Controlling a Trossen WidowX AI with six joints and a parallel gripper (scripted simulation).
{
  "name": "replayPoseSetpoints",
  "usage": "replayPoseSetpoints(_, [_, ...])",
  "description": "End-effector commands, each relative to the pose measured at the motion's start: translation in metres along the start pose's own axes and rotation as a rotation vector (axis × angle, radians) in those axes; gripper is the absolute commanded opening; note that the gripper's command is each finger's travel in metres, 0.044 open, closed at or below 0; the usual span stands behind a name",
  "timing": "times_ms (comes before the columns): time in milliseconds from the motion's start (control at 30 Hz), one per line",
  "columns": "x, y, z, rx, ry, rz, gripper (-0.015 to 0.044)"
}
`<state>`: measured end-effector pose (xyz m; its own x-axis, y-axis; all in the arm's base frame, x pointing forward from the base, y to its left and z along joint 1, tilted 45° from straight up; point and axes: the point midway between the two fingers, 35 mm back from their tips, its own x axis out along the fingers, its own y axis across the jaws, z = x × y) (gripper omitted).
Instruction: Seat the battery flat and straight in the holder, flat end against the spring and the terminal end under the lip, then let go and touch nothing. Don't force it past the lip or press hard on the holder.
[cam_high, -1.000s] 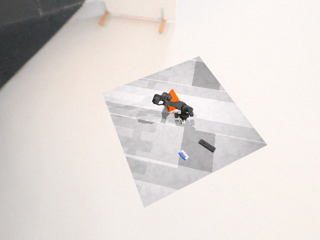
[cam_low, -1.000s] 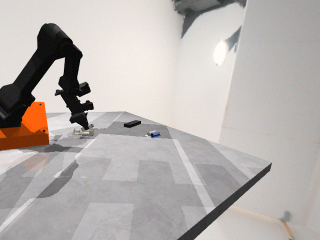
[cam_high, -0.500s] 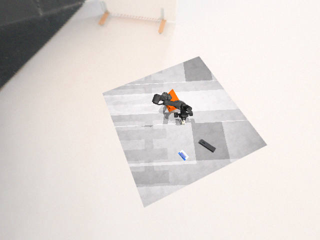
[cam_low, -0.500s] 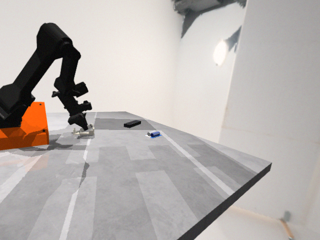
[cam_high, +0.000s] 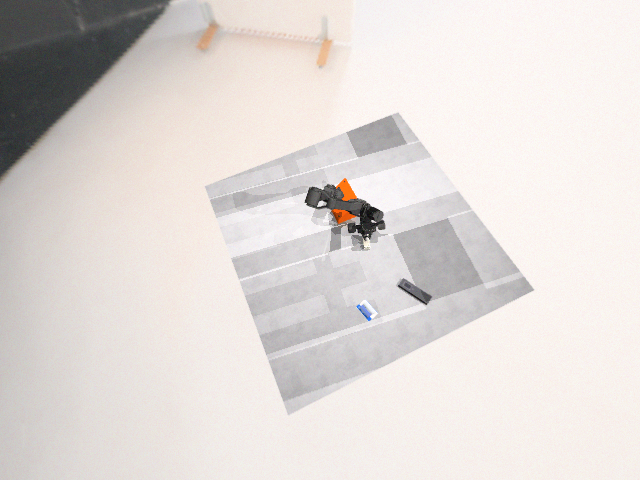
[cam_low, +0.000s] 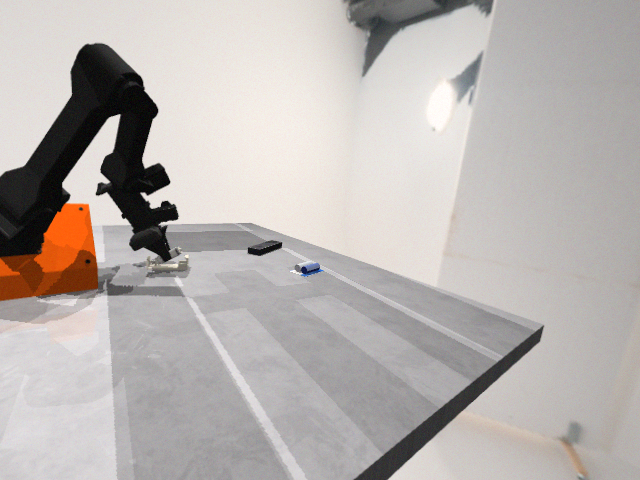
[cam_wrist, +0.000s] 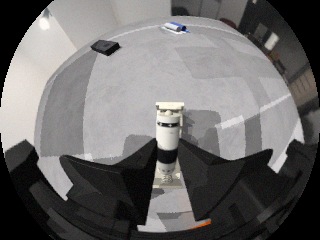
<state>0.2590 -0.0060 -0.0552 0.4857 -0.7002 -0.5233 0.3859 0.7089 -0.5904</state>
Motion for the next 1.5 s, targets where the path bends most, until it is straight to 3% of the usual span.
replayPoseSetpoints(0, [-0.001,-0.002,-0.007,-0.01,0.011,0.003,0.0064])
replayPoseSetpoints(1467, [0.012,0.004,-0.004,0.013,0.283,0.012,0.0064])
